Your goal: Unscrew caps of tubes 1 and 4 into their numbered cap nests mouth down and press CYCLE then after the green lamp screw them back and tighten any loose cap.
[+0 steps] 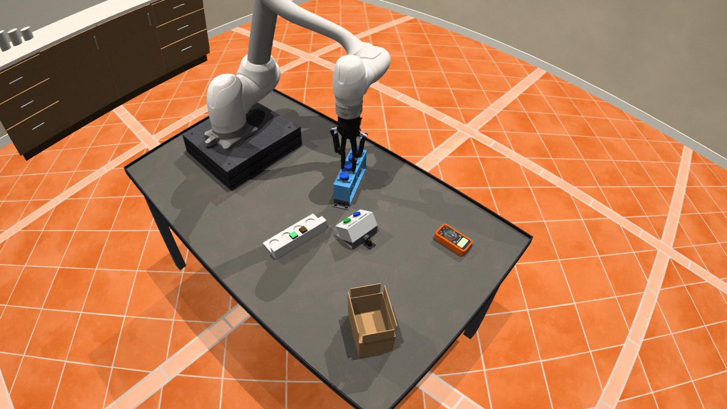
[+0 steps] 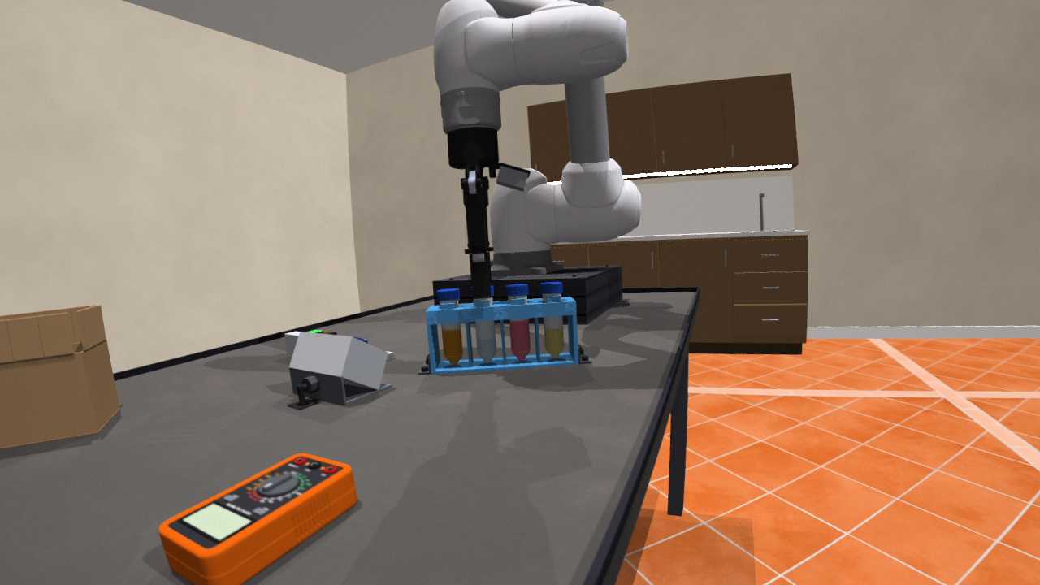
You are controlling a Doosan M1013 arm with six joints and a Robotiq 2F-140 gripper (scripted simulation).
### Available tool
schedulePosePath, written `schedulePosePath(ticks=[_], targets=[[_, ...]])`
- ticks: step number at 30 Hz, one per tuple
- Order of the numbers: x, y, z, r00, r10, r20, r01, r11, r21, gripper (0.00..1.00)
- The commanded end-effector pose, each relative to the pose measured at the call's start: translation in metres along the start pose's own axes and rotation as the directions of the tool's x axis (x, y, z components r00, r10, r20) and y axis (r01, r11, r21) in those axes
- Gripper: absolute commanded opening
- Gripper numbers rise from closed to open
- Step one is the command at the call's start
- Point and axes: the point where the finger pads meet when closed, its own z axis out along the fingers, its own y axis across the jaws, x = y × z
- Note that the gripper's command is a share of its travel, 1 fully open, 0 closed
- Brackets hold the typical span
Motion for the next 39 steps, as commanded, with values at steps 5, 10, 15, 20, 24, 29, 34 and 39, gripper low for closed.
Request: schedulePosePath(ticks=[5, 10, 15, 20, 24, 29, 34, 39], targets=[[0.0000, 0.0006, -0.0006, 0.991, 0.134, 0.001, -0.134, 0.991, -0.001, 0.30], [0.0000, 0.0006, -0.0005, 0.981, 0.193, 0.001, -0.193, 0.981, -0.001, 0.30], [0.0000, 0.0005, -0.0008, 0.975, 0.221, 0.001, -0.221, 0.975, -0.001, 0.41], [0.0000, 0.0006, -0.0008, 0.975, 0.221, 0.001, -0.221, 0.975, -0.001, 0.41], [0.0000, 0.0006, -0.0008, 0.975, 0.221, 0.001, -0.221, 0.975, -0.001, 0.41], [0.0001, 0.0006, -0.0021, 0.995, -0.099, 0.002, 0.099, 0.995, -0.001, 0.41], [0.0001, 0.0005, -0.0021, 0.920, -0.391, 0.003, 0.391, 0.920, 0.000, 0.41], [0.0001, 0.0005, -0.0021, 0.855, -0.518, 0.002, 0.518, 0.855, 0.000, 0.41]])
